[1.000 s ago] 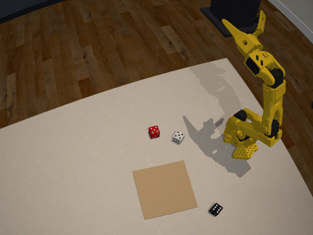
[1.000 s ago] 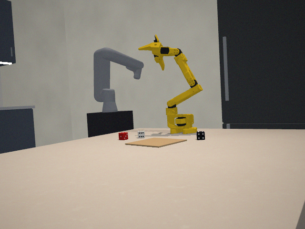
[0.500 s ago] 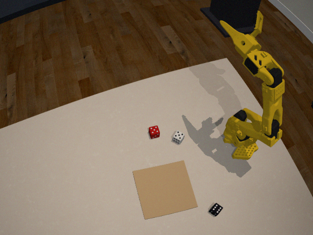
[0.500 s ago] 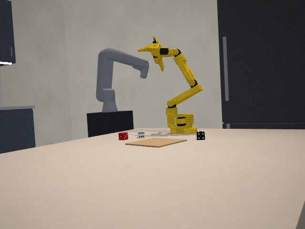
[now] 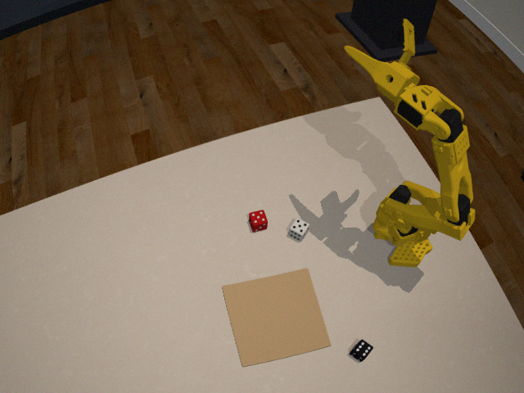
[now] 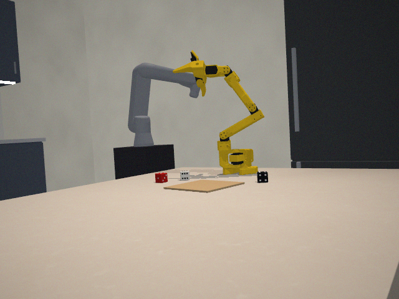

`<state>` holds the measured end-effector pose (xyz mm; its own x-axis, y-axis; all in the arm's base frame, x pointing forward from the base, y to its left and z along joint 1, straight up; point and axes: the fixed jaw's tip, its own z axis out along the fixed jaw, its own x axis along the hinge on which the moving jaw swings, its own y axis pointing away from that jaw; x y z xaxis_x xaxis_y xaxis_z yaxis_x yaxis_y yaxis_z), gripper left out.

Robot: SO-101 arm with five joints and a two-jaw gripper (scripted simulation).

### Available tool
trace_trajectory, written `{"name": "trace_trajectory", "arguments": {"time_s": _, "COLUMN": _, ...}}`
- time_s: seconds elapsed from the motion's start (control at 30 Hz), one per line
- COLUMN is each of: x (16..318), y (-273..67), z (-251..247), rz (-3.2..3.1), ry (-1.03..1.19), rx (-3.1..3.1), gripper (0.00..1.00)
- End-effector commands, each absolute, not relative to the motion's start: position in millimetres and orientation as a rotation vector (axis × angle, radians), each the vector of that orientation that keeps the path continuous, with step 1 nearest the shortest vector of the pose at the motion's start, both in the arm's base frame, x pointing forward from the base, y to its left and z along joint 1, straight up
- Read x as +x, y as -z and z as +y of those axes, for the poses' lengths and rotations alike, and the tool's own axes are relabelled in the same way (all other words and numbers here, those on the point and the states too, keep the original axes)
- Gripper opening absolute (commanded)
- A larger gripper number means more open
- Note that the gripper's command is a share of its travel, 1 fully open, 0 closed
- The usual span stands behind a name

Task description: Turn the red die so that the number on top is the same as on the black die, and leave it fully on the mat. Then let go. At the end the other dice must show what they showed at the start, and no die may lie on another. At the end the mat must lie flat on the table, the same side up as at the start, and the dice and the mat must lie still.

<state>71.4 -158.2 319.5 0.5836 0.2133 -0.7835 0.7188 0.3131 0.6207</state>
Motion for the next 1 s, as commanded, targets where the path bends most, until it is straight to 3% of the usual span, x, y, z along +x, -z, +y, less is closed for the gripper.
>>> {"name": "trace_trajectory", "arguments": {"time_s": 0.0, "x": 88.3, "y": -315.2, "z": -156.8, "rz": 1.016, "ry": 0.357, "rx": 1.195, "gripper": 0.92}}
{"name": "trace_trajectory", "arguments": {"time_s": 0.43, "x": 162.0, "y": -265.6, "z": -130.4, "rz": 1.429, "ry": 0.134, "rx": 1.018, "gripper": 0.80}}
{"name": "trace_trajectory", "arguments": {"time_s": 0.73, "x": 214.6, "y": -209.7, "z": -63.3, "rz": 1.824, "ry": -0.061, "rx": 0.698, "gripper": 0.67}}
{"name": "trace_trajectory", "arguments": {"time_s": 0.97, "x": 226.0, "y": -176.6, "z": -14.0, "rz": 2.021, "ry": -0.155, "rx": 0.452, "gripper": 0.60}}
